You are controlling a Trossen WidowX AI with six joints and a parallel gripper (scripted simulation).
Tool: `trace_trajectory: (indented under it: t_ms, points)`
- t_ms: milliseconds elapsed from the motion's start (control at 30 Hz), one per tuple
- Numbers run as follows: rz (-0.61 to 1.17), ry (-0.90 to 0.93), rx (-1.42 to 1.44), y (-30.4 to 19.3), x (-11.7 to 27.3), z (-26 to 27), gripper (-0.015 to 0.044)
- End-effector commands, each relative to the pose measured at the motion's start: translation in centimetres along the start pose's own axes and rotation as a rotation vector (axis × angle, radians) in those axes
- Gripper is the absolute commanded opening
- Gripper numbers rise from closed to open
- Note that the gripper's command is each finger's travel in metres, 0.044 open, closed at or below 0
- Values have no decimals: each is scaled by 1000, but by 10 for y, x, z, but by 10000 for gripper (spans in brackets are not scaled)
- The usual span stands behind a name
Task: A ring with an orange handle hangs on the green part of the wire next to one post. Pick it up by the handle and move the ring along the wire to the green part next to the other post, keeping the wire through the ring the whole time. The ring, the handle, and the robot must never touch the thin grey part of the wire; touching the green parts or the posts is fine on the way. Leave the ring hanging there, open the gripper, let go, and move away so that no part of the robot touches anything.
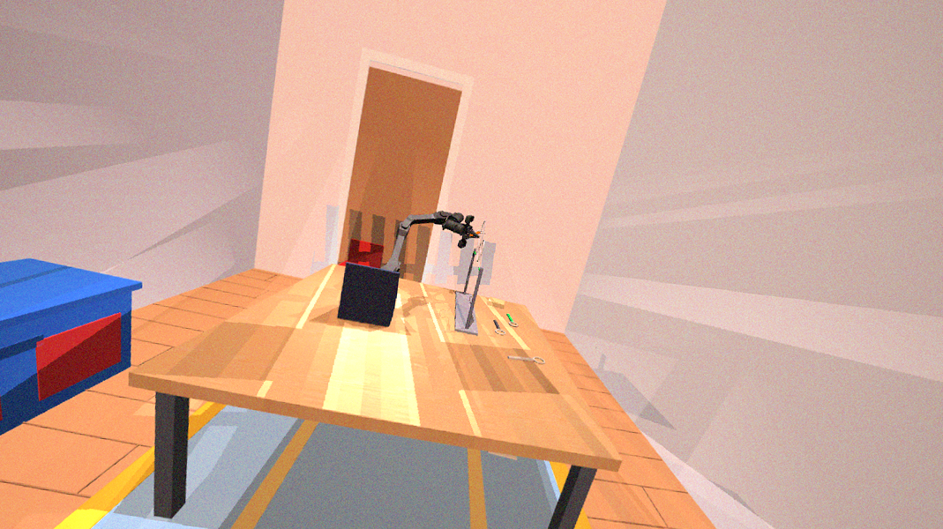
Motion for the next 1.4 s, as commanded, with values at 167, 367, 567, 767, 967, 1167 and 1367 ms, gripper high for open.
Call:
trace_trajectory:
  t_ms: [167,367,567,767,967,1167,1367]
  points:
    - [-3,50,-107,1,1,1,-150]
    - [-1,86,-174,1,1,3,-150]
    - [0,123,-242,1,1,5,-150]
    - [1,160,-309,1,1,6,-150]
    - [2,197,-377,1,1,8,-150]
    - [2,235,-444,2,1,10,-150]
    - [1,272,-512,2,1,12,-150]
Point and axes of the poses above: the point midway between the two fingers, 35 mm back from their tips, its own x axis back along the fingers, its own z axis across the jaws, y = z × x, the point moved 2 cm from there along x, back along the fingers, and after that the axes turned 9 degrees about -x, right-handed, at the moved point
